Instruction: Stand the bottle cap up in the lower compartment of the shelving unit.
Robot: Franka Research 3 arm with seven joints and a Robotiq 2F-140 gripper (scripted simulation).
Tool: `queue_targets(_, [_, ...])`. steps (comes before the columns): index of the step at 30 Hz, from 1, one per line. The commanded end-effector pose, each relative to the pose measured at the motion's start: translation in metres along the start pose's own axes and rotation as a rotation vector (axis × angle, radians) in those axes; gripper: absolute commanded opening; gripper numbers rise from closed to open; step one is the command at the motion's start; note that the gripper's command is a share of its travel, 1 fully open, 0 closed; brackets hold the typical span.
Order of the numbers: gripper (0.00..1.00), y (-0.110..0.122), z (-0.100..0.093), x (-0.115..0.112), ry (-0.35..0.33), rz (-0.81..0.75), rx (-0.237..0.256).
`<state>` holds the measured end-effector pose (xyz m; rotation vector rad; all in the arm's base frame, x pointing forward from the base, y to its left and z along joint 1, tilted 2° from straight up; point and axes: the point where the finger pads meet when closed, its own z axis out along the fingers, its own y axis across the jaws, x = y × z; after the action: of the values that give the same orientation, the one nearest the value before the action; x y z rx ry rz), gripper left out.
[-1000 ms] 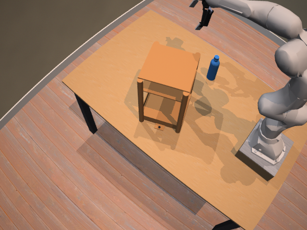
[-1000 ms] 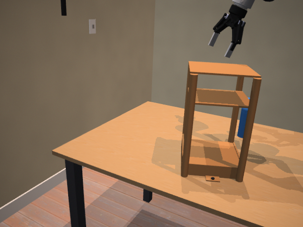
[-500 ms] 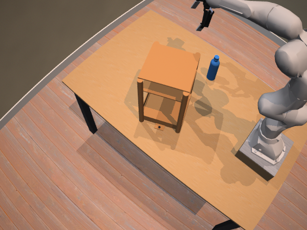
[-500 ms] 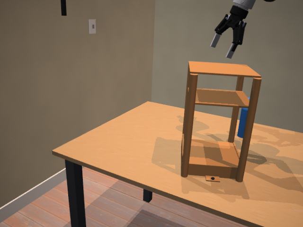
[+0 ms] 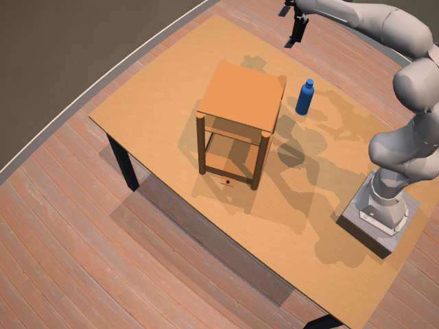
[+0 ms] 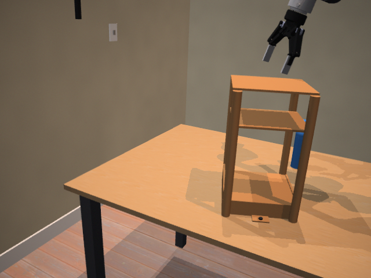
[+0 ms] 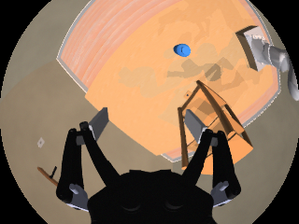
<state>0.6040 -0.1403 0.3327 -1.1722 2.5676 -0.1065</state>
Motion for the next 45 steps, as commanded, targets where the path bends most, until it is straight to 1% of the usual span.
queue_targets(1, [1.0,0.002,0.0,0.001,0.006,0.016,-0.004])
queue_targets(3, [1.0,0.002,0.0,0.001,0.006,0.016,-0.004])
queue_targets(4, [1.0,0.015,0.005,0.021,0.047,0.075,-0.027])
queue_targets(14, [1.0,0.015,0.005,0.021,0.047,0.075,-0.027])
queue_targets(16, [1.0,0.039,0.011,0.055,0.117,0.179,-0.063])
queue_targets(17, [1.0,0.046,0.013,0.064,0.136,0.207,-0.072])
queue_targets(23, [1.0,0.076,0.017,0.102,0.217,0.33,-0.108])
queue_targets(26, [1.0,0.088,0.019,0.117,0.248,0.378,-0.121])
queue_targets(29, [1.0,0.092,0.019,0.122,0.259,0.394,-0.125])
queue_targets(45, [1.0,0.092,0.019,0.122,0.26,0.395,-0.125])
